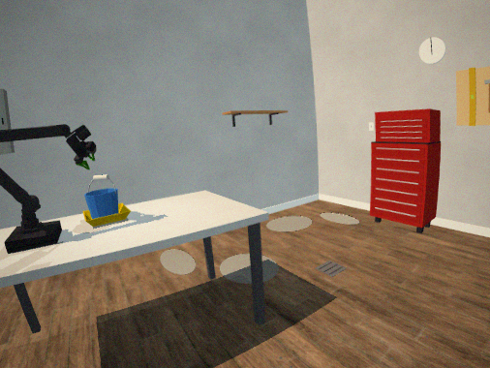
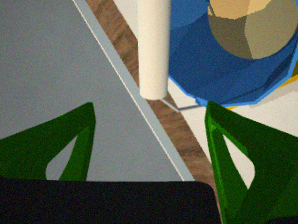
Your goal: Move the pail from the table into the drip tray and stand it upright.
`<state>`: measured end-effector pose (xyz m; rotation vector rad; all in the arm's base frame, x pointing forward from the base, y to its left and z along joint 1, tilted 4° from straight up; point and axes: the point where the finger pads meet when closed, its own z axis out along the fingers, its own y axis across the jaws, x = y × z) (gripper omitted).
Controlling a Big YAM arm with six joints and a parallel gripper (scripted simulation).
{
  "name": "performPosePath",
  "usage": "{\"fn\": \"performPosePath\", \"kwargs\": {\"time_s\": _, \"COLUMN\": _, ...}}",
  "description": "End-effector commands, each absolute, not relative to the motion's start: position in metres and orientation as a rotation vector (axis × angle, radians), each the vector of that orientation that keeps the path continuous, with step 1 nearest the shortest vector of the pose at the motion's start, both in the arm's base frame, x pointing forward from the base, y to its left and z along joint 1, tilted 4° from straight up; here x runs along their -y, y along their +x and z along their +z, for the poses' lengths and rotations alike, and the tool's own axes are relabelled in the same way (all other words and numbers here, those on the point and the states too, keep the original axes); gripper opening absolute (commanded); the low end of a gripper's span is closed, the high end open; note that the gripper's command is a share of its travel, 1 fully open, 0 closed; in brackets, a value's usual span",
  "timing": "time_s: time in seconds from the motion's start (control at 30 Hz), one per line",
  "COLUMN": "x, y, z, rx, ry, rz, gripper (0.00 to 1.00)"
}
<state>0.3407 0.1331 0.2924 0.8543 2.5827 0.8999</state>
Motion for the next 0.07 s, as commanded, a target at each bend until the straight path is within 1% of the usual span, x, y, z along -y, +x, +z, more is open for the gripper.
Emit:
{"fn": "performPosePath", "kwargs": {"time_s": 0.0, "x": -0.1309, "y": 0.3474, "z": 0.3185, "rx": -2.543, "ry": 0.818, "rz": 0.915, "gripper": 0.69}}
{"fn": "performPosePath", "kwargs": {"time_s": 0.03, "x": -0.1309, "y": 0.3474, "z": 0.3185, "rx": -2.543, "ry": 0.818, "rz": 0.915, "gripper": 0.69}}
